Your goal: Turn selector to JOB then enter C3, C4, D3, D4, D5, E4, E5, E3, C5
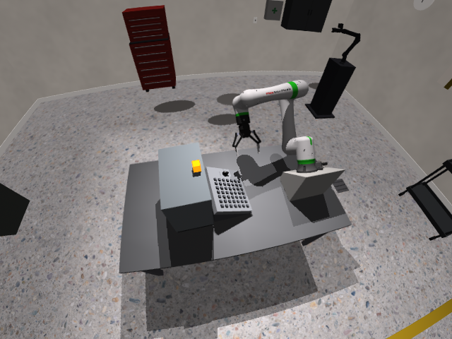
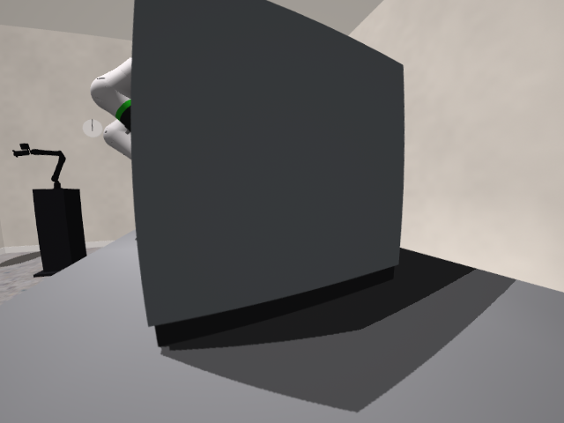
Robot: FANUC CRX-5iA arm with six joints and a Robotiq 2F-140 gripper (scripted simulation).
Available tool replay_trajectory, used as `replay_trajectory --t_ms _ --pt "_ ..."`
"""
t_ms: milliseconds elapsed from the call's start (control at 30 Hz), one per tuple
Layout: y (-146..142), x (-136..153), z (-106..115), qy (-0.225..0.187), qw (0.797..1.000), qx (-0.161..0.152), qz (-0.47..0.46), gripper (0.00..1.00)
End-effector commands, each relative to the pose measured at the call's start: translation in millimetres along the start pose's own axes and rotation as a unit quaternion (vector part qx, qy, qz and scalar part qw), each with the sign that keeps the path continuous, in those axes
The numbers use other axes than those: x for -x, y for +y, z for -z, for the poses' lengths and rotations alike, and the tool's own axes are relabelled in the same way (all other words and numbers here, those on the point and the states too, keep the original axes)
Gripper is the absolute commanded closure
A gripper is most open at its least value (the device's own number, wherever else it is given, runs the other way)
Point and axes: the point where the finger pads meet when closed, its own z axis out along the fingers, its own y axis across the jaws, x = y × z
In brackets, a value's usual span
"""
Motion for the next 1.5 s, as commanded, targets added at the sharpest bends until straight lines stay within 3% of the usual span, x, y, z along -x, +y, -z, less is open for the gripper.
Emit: replay_trajectory --t_ms 0,233,433,500,567,767,900,1100,1133,1467 --pt "13.5 -21.0 -24.6 -0.062 0.996 0.046 0.033 0.0" --pt "32.2 -47.7 -61.2 -0.15 0.98 0.105 0.074 0.0" --pt "49.3 -72.7 -94.9 -0.228 0.954 0.159 0.112 0.0" --pt "49.3 -72.7 -94.9 -0.228 0.954 0.159 0.112 0.0" --pt "58.9 -86.8 -114.0 -0.272 0.934 0.189 0.132 0.0" --pt "74.9 -110.2 -145.8 -0.341 0.894 0.237 0.165 0.0" --pt "79.9 -117.4 -155.7 -0.362 0.88 0.251 0.175 0.0" --pt "80.7 -118.6 -157.3 -0.366 0.878 0.253 0.177 0.0" --pt "80.7 -118.6 -157.3 -0.366 0.878 0.253 0.177 1.0" --pt "80.7 -118.6 -157.3 -0.366 0.878 0.253 0.177 1.0"
